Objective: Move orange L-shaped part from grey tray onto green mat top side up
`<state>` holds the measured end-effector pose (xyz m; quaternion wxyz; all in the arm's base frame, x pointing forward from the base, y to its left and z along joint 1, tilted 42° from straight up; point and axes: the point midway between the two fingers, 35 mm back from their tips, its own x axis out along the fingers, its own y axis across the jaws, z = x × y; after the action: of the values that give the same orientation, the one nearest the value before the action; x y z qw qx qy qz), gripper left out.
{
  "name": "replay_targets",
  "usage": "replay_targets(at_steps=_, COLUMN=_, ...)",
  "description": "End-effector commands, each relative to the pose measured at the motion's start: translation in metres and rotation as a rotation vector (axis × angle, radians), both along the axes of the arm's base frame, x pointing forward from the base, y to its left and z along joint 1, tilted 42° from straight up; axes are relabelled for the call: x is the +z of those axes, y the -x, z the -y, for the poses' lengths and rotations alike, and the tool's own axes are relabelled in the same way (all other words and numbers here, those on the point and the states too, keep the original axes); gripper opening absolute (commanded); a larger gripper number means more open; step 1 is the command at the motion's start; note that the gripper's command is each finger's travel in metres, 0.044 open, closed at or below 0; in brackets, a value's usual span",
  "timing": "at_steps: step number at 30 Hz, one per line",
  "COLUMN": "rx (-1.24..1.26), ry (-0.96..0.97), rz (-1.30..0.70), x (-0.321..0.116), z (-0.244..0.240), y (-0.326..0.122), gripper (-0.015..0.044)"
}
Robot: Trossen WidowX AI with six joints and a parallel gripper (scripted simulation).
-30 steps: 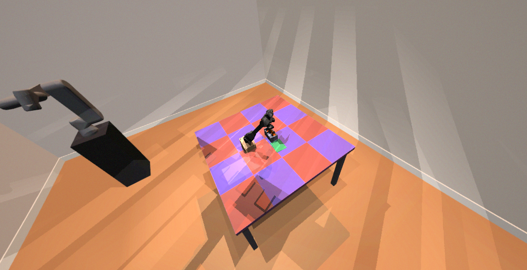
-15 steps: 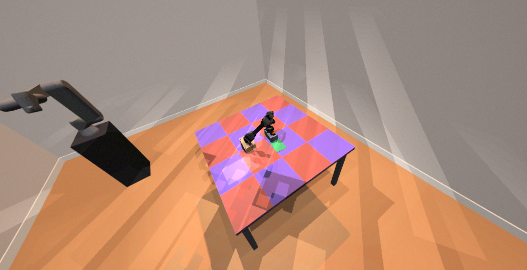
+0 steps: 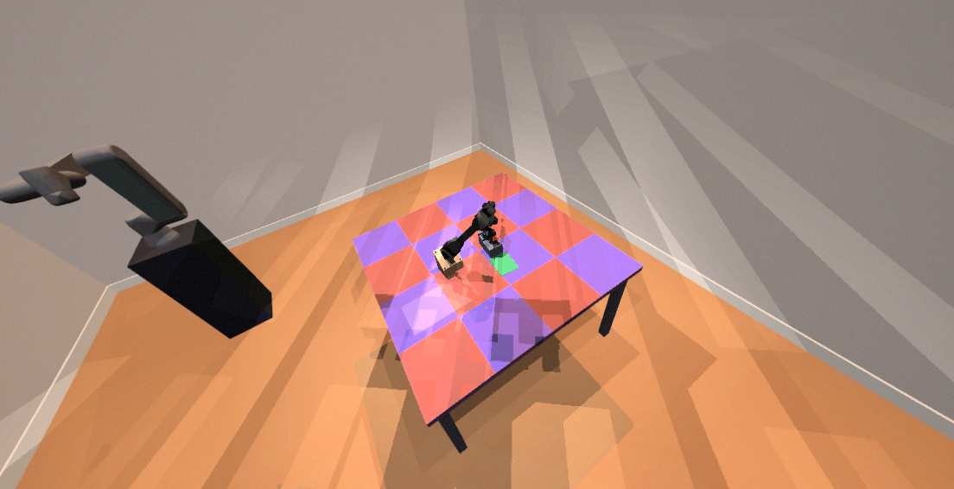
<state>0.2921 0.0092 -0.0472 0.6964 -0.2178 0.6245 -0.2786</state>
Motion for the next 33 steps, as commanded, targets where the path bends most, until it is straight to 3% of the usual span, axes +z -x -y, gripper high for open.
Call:
replay_targets(at_steps=1, rx=0.001, ry=0.009, rz=-0.010, x=-0.001, z=0.003, y=0.001, gripper=0.0180)
replay_targets(at_steps=18, rx=0.001, ry=0.008, rz=-0.009, x=0.004, z=-0.018, y=0.001, gripper=0.0180)
replay_targets(at_steps=26, rx=0.001, ry=0.005, rz=-0.011, x=0.078, z=-0.070, y=0.007, gripper=0.0180)
replay_targets(at_steps=33, rx=0.017, ry=0.004, rz=-0.005, x=0.078, z=-0.073, y=0.005, gripper=0.0180)
